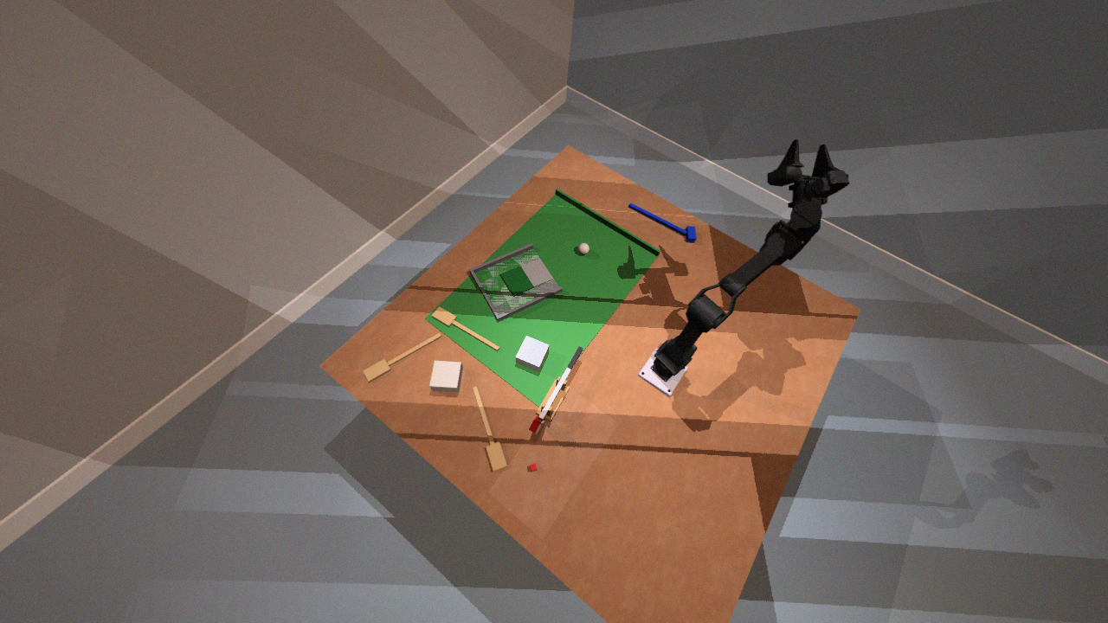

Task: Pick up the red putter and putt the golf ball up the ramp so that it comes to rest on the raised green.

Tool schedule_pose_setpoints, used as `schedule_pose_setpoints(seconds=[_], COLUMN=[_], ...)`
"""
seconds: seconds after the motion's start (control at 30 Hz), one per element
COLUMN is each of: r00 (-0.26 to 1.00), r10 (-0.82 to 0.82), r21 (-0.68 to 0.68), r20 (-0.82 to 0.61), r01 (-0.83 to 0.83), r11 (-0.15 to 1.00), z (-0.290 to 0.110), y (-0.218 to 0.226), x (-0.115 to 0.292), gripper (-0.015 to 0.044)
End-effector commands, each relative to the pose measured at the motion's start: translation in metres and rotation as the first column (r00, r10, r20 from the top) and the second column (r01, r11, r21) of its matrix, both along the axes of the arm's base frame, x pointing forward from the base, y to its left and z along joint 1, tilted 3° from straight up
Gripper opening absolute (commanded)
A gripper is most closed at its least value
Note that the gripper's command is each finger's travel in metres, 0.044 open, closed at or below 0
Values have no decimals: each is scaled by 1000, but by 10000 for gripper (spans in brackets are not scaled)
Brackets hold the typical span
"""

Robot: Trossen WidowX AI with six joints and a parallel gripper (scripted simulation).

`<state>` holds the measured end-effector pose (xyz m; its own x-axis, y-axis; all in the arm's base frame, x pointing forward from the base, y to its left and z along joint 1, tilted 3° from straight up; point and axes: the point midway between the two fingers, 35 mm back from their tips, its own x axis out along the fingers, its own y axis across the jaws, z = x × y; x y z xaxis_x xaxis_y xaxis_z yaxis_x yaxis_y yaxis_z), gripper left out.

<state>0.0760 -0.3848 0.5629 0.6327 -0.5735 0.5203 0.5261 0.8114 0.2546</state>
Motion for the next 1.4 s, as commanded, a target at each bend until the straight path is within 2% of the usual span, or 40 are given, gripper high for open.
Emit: schedule_pose_setpoints(seconds=[0.0, 0.13, 0.4, 0.7, 1.03, 1.2, 1.37], r00=[1000, 999, 972, 848, 550, 347, 128], r10=[1, 34, 171, 343, 484, 499, 458], r21=[1, 23, 108, 182, 213, 224, 239], r20=[-1, -23, -161, -404, -680, -794, -880], r01=[-1, -33, -155, -293, -483, -596, -713], r11=[1000, 999, 982, 939, 849, 771, 659], z=[0, -10, -56, -125, -206, -246, -284], y=[0, -1, 15, 79, 200, 271, 345], x=[1, 28, 137, 252, 333, 350, 348], gripper=[426, 440, 440, 440, 440, 440, 440])
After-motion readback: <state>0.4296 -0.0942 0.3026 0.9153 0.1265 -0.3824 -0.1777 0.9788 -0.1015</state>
